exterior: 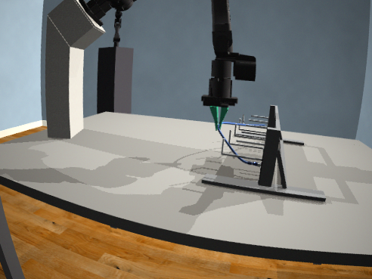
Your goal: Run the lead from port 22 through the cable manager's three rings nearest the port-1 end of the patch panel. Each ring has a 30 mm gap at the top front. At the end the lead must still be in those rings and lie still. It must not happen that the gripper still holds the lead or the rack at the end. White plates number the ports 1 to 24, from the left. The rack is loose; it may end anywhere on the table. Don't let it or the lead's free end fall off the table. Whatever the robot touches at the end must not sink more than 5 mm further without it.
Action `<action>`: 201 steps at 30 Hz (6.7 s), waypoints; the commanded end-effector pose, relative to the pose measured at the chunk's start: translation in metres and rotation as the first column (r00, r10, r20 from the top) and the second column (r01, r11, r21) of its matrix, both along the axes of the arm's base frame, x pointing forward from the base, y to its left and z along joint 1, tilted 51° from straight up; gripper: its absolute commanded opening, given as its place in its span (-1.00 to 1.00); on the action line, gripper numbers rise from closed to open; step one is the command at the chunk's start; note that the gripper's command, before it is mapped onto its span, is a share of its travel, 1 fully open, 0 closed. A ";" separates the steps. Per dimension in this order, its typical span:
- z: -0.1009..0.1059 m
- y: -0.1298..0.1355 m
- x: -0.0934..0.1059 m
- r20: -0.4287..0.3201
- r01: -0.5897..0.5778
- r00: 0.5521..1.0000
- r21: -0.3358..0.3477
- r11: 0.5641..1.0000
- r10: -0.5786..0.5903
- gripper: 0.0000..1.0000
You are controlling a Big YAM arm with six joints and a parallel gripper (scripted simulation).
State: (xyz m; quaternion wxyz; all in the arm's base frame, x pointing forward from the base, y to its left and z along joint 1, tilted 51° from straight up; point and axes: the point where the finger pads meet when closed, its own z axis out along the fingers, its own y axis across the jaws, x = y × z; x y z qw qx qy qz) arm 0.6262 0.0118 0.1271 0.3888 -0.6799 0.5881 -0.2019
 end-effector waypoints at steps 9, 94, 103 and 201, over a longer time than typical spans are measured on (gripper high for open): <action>0.025 -0.005 -0.027 0.001 -0.011 1.000 0.006 1.000 0.011 -1.00; 0.093 0.006 0.017 -0.040 0.096 0.995 0.142 0.985 -0.091 -1.00; 0.093 0.006 0.017 -0.040 0.096 0.995 0.142 0.985 -0.091 -1.00; 0.046 0.017 0.062 -0.052 0.106 0.994 0.135 0.985 -0.100 -1.00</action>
